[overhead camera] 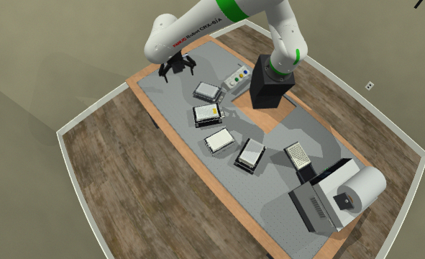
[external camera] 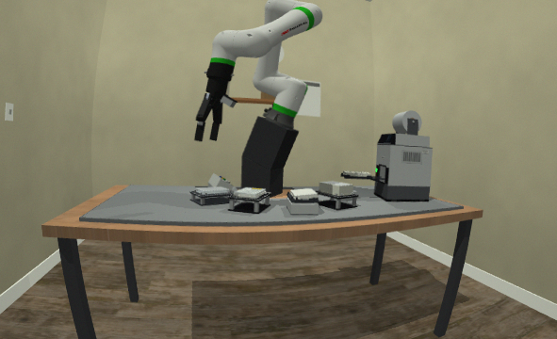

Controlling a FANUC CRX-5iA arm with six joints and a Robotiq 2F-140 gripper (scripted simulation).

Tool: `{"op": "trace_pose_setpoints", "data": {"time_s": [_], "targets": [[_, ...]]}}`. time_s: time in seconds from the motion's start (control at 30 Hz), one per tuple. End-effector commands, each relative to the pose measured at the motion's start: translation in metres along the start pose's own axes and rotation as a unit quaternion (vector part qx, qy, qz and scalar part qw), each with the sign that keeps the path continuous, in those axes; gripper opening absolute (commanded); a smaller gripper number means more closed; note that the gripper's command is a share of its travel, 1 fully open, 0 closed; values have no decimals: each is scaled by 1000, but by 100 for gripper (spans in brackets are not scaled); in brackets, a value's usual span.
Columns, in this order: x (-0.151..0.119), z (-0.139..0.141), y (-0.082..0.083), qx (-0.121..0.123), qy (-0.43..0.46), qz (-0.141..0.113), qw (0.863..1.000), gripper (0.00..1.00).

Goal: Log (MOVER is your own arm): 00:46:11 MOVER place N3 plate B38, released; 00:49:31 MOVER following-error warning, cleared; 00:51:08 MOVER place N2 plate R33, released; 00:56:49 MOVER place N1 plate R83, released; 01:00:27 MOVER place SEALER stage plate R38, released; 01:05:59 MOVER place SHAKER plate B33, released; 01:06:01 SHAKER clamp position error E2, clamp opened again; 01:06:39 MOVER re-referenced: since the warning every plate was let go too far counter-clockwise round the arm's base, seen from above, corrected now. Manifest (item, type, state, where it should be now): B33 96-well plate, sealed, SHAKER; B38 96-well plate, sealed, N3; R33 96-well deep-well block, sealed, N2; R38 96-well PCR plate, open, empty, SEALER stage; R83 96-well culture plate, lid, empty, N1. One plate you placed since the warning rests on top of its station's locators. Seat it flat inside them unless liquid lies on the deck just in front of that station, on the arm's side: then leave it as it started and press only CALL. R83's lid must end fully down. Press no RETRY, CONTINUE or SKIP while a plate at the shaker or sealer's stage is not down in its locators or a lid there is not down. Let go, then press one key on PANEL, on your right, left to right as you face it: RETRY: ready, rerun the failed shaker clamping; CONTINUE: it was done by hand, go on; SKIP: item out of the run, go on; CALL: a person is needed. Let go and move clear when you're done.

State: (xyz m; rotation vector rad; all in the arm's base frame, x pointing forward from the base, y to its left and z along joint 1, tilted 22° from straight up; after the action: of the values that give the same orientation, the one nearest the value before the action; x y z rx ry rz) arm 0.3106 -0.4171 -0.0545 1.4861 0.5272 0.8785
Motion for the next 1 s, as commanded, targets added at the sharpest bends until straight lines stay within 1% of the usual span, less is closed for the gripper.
{"op": "trace_pose_setpoints", "data": {"time_s": [0.0,0.53,0.63,0.73,0.8,0.9,0.97], "targets": [[0,1,1,-1,0,0,1000,100],[0,1,1,-1,0,0,1000,100],[14,1,-1,1,30,1,1000,100],[15,1,-1,3,60,2,998,100],[22,1,-2,4,80,3,997,100],[22,1,-2,6,109,5,994,100],[30,0,-3,7,129,6,992,100]]}}
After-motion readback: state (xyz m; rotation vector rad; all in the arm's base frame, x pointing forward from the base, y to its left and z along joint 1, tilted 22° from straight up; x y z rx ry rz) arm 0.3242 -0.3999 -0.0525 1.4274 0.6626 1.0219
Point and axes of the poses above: the point where the finger pads meet when closed, its own y axis back along the fingers, its own z axis across the jaws, x = y × z, the point moved 5 cm from there along y, back along the fingers, and after that the axes turned 4 degrees about -y, right-handed, at the moved point
